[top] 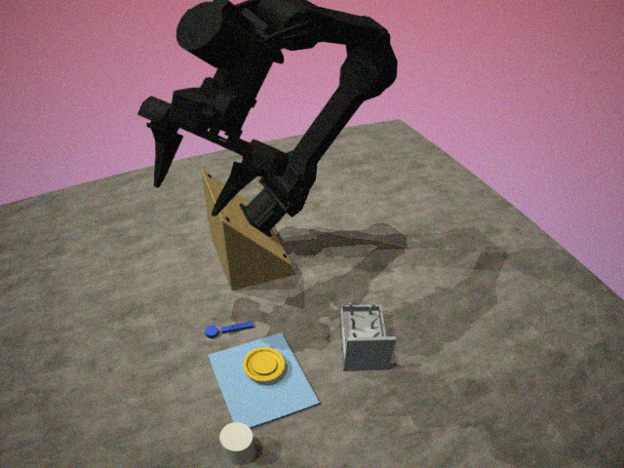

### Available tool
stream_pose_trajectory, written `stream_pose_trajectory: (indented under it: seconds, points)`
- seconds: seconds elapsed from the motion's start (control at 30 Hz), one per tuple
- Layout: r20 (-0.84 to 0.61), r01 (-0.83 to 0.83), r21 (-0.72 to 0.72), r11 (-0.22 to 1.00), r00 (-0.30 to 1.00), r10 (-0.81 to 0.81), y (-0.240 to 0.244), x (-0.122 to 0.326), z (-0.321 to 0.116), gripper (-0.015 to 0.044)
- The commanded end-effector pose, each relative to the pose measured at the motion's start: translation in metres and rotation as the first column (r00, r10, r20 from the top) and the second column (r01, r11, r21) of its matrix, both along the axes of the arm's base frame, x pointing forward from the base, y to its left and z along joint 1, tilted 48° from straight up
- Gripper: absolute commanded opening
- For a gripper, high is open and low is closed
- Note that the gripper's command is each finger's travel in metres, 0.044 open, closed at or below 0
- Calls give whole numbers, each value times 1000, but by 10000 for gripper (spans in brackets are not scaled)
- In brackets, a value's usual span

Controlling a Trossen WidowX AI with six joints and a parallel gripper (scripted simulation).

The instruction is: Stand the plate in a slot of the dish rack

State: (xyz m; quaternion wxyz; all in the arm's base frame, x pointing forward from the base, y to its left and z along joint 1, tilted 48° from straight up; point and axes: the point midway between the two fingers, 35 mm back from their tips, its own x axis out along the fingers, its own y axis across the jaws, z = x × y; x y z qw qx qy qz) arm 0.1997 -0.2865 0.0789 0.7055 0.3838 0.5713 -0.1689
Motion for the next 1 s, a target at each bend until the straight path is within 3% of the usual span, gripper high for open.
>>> stream_pose_trajectory:
  seconds: [0.0, 0.57, 0.8, 0.97]
  points:
    - [14, -111, 55, 992, 994, 110, 14, 13, -7, 400]
    - [194, -566, 266, 780, 824, 532, 84, 59, -26, 400]
    - [307, -702, 320, 636, 712, 631, 114, 75, -30, 400]
    - [318, -713, 324, 622, 701, 638, 119, 77, -33, 400]
